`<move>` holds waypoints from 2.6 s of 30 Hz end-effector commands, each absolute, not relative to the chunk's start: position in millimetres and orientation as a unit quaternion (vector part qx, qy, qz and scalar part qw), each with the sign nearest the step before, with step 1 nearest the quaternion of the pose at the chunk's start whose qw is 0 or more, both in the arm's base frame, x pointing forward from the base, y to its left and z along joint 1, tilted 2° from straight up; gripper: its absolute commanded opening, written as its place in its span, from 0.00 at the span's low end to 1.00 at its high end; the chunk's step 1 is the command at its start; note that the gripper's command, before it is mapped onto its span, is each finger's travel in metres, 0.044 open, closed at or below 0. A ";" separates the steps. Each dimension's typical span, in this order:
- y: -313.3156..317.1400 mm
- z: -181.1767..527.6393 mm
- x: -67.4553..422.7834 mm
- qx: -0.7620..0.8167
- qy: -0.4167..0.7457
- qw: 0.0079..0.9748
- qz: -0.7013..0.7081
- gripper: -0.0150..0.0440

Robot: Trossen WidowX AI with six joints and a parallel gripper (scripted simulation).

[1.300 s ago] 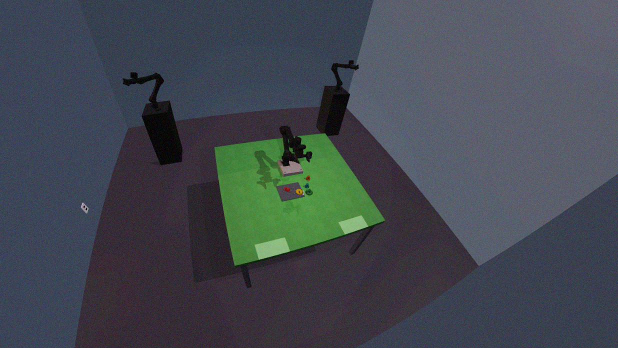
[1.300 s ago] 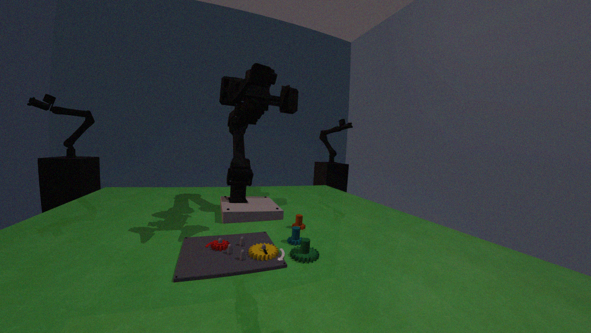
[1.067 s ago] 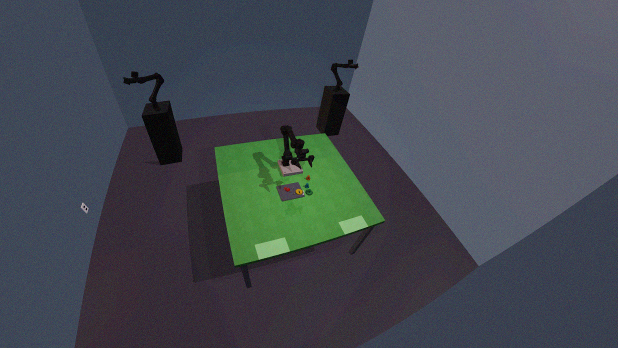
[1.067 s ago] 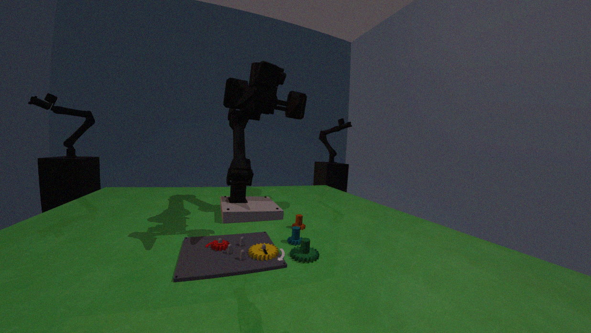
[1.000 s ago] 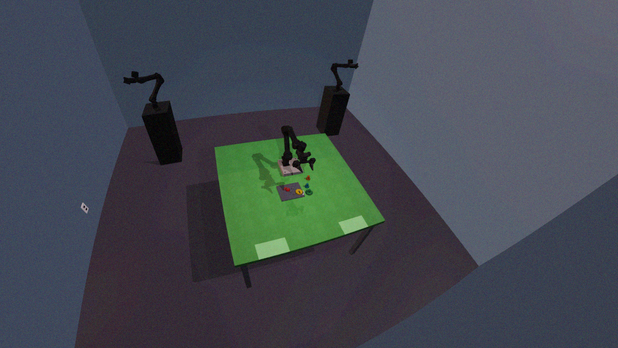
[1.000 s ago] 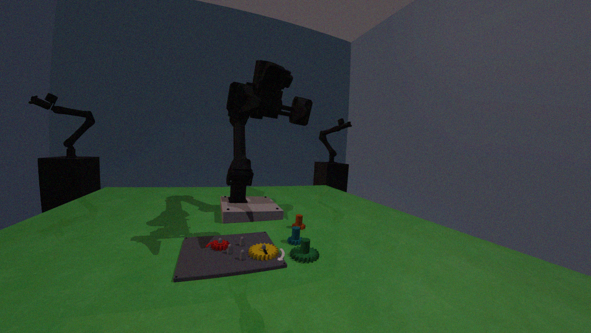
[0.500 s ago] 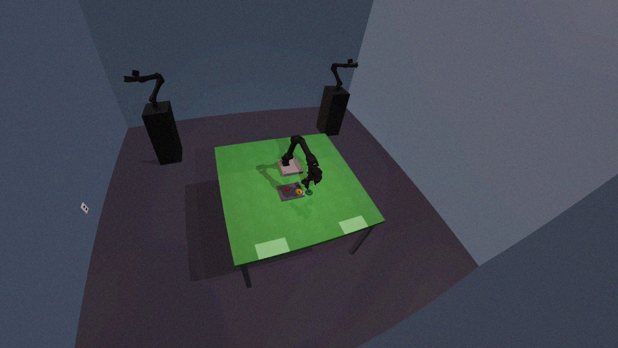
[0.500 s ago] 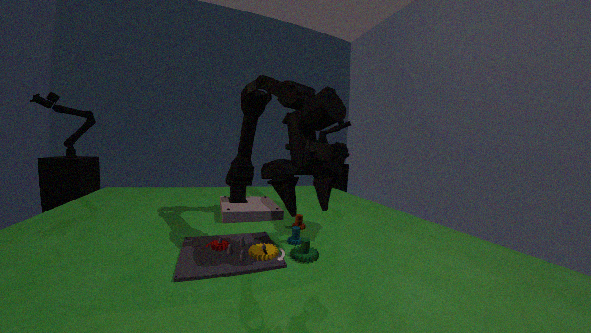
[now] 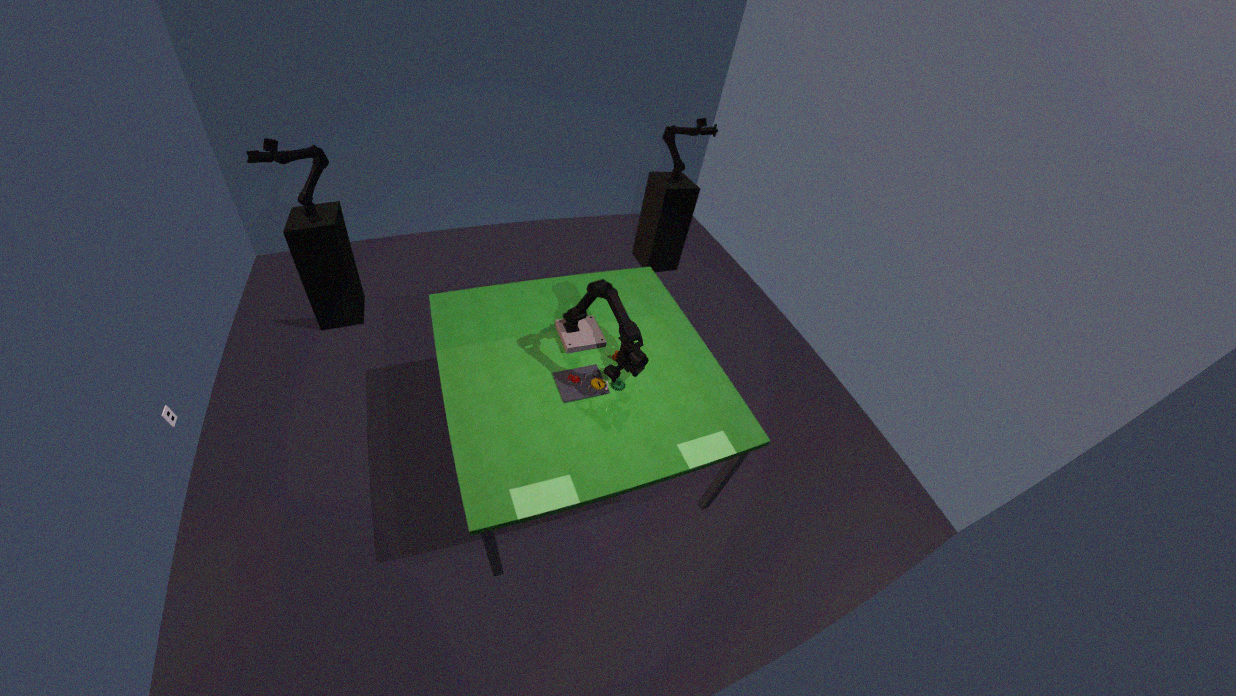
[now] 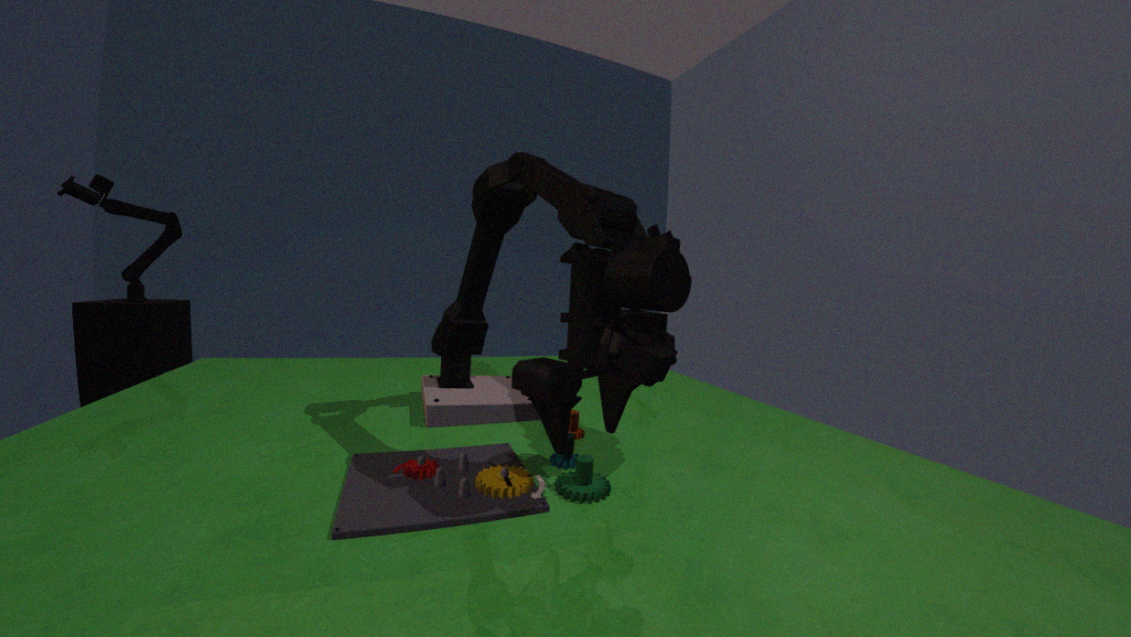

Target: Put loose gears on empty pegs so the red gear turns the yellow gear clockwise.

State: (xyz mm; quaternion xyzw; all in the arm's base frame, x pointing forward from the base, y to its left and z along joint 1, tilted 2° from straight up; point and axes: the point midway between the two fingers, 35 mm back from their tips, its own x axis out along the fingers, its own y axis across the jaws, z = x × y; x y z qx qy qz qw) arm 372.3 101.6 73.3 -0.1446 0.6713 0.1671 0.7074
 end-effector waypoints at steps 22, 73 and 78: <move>103.2 40.3 371.7 -0.146 0.674 0.704 0.171 0.96; 105.3 98.0 380.5 -0.146 0.673 0.704 0.171 0.25; 105.3 108.3 380.8 -0.146 0.673 0.704 0.171 0.25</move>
